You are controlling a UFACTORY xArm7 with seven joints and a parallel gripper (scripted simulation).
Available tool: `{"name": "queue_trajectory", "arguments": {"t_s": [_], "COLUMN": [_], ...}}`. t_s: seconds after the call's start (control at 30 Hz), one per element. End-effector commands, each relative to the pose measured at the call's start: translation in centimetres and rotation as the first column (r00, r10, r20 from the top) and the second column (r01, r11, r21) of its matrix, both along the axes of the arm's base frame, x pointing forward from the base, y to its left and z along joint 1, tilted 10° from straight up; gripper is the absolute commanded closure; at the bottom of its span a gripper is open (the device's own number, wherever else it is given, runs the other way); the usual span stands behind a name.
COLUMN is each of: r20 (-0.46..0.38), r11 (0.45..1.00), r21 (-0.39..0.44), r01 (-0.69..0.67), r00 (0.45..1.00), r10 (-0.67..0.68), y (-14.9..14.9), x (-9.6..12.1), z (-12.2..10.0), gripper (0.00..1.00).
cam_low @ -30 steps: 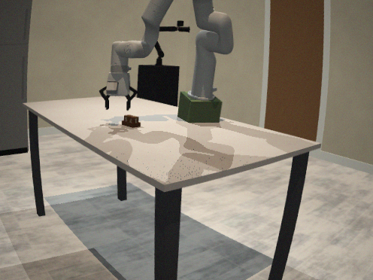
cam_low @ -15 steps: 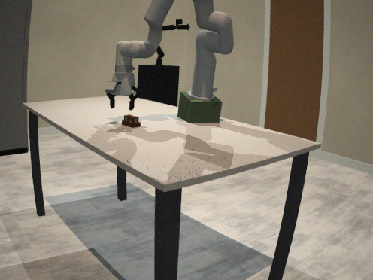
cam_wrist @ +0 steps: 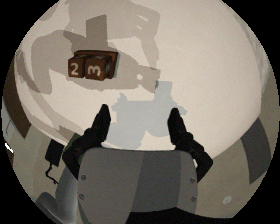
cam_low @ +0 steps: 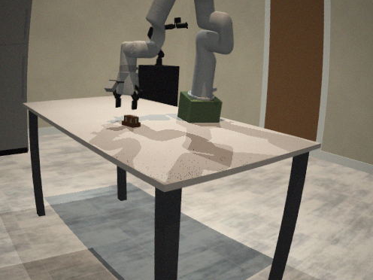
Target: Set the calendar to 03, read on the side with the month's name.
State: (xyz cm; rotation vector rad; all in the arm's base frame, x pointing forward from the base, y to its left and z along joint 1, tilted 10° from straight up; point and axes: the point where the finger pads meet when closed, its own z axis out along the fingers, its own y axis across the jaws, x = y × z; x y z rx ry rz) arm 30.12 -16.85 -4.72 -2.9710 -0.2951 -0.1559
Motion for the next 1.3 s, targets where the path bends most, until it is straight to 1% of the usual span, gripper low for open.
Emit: {"name": "queue_trajectory", "arguments": {"t_s": [0.0,0.07,0.23,0.33,0.43,0.47,0.5,0.57,0.87,1.27], "r20": [-0.024,-0.024,-0.025,-0.039,-0.061,-0.063,-0.063,-0.063,-0.063,-0.063], "r11": [0.991,0.991,0.990,0.976,0.941,0.938,0.938,0.938,0.938,0.938], "r21": [0.007,0.007,0.008,0.013,0.017,0.018,0.018,0.018,0.018,0.018], "r01": [0.132,0.132,0.140,0.218,0.338,0.346,0.346,0.346,0.346,0.346], "r00": [0.991,0.991,0.990,0.975,0.940,0.937,0.937,0.937,0.937,0.937], "r10": [-0.132,-0.132,-0.140,-0.217,-0.336,-0.344,-0.344,-0.344,-0.344,-0.344], "y": [-0.3,-0.3,-0.3,-0.3,-0.4,-0.4,-0.5,-0.6,-0.5,0.0], "x": [-1.5,-2.3,-2.4,-2.5,-2.8,-3.5,-4.3,-4.9,-4.9,-4.6], "z": [-0.1,-0.2,-0.2,-0.2,-0.2,-0.3,-0.4,-0.4,-0.8,-3.9], "gripper": [0.00,0.00,0.00,0.00,0.00,0.00,0.00,0.00,0.00,0.00]}}
